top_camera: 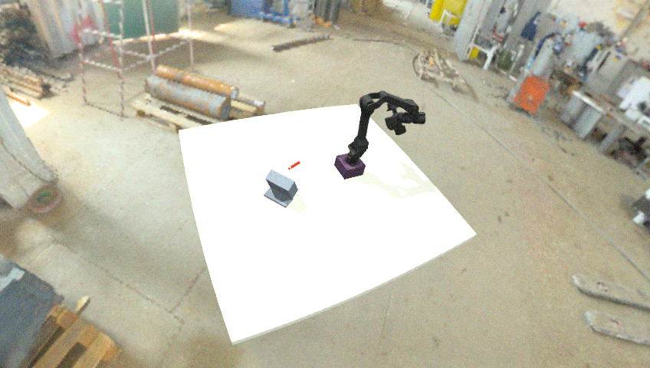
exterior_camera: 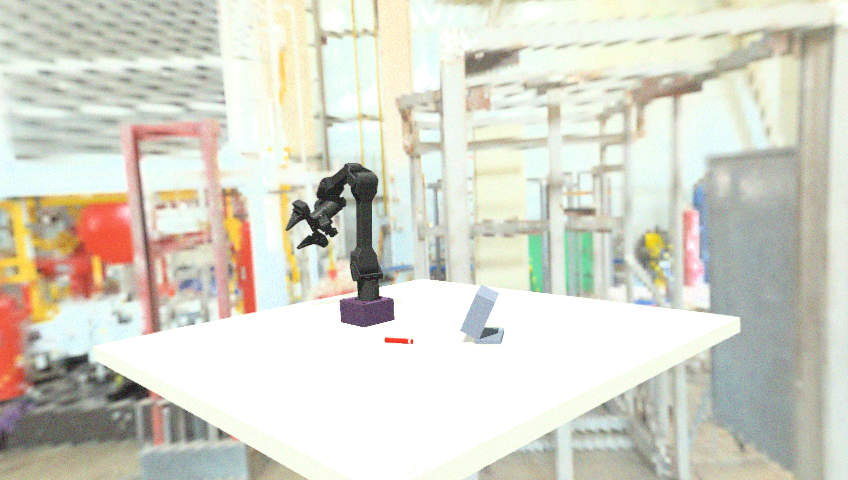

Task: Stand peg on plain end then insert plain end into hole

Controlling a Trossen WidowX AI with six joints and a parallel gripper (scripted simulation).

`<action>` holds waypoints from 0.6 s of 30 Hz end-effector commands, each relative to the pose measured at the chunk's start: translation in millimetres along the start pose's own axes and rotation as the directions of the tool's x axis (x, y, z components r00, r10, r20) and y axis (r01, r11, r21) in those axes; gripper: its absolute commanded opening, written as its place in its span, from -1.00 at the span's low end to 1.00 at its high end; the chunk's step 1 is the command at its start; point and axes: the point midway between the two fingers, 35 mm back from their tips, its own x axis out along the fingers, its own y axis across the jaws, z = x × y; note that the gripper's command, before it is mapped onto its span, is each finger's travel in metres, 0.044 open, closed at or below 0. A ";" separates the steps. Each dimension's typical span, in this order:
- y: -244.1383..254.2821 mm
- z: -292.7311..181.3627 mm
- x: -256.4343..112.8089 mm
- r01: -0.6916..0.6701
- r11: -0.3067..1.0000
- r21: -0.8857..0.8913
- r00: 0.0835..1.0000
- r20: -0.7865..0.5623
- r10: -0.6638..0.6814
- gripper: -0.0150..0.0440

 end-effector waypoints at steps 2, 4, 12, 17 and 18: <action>5.5 -1.6 -4.4 -0.013 1.000 -0.011 1.000 -0.016 0.013 1.00; 20.6 -5.2 -17.0 -0.051 0.998 -0.041 0.997 -0.058 0.048 1.00; 80.7 -4.3 -75.9 -0.242 0.960 -0.141 0.952 -0.228 0.207 1.00; 113.5 6.6 -112.1 -0.367 0.913 -0.176 0.904 -0.297 0.306 1.00; 119.8 9.8 -119.4 -0.392 0.902 -0.181 0.893 -0.308 0.327 1.00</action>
